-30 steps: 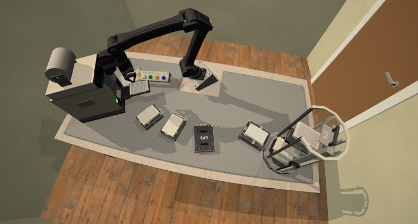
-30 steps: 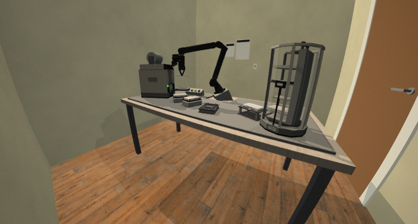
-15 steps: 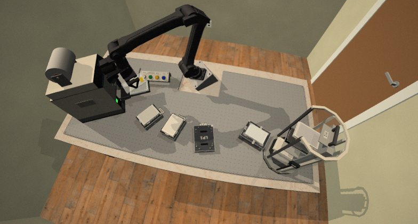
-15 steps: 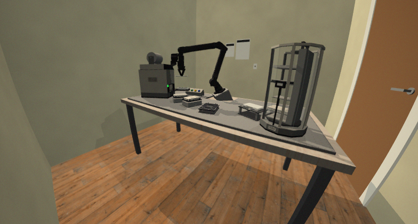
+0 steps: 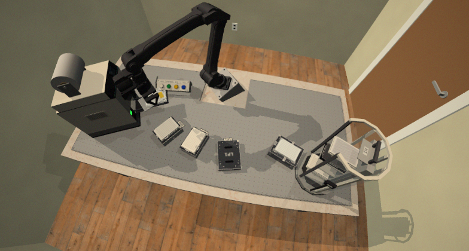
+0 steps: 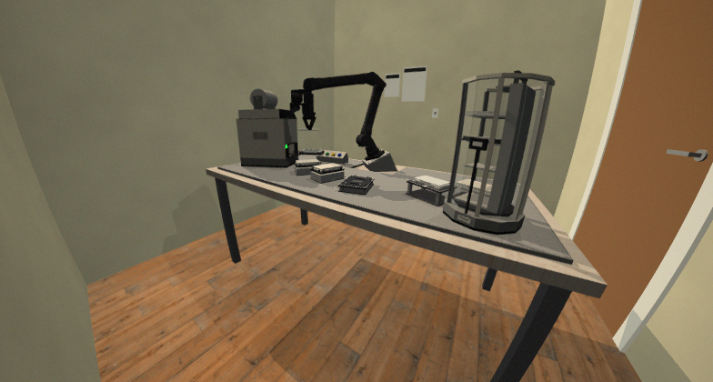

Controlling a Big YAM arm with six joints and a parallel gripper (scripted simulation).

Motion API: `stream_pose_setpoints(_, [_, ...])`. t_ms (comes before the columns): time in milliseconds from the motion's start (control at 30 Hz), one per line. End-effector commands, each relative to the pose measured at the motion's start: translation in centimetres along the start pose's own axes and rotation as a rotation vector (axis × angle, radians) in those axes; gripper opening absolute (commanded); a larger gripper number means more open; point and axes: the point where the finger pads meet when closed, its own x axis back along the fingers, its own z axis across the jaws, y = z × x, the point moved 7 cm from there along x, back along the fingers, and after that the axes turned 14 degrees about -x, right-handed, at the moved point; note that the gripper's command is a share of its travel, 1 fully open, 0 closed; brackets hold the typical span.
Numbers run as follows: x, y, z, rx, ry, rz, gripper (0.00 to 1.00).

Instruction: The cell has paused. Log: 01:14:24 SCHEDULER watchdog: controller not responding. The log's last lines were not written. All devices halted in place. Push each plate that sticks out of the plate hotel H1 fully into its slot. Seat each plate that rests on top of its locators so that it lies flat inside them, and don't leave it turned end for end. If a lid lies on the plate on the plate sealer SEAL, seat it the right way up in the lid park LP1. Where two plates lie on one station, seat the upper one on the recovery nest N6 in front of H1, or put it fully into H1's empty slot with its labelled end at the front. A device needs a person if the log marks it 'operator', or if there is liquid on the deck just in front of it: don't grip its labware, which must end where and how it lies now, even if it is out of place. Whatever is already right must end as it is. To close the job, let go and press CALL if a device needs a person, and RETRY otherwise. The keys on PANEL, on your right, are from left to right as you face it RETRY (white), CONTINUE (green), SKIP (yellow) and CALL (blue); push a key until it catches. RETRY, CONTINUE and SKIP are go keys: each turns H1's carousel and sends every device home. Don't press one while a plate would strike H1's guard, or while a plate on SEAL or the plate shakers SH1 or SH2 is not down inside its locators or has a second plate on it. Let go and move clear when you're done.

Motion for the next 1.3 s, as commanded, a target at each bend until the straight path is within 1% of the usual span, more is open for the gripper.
stream_pose_setpoints(0, [1.8,2.1,1.7,-0.034,0.018,-0.059,0.84])
stream_pose_setpoints(67, [1.8,2.1,1.7,-0.034,0.018,-0.059,0.84])
stream_pose_setpoints(200, [1.8,2.1,2.9,-0.035,0.020,-0.056,0.84])
stream_pose_setpoints(267, [1.8,1.8,3.6,0.053,0.018,-0.052,0.84])
stream_pose_setpoints(533, [1.8,0.7,6.1,0.320,0.012,-0.036,0.84])
stream_pose_setpoints(633, [1.8,0.6,6.4,0.322,0.012,-0.036,0.84])
stream_pose_setpoints(700, [1.8,0.4,7.0,0.299,0.013,-0.035,0.84])
stream_pose_setpoints(1133, [1.7,-1.1,11.3,0.297,0.019,-0.032,0.84])
stream_pose_setpoints(1200, [1.7,-1.1,11.3,0.297,0.019,-0.032,0.84])
stream_pose_setpoints(1267, [1.7,-1.3,11.9,0.297,0.019,-0.032,0.84])
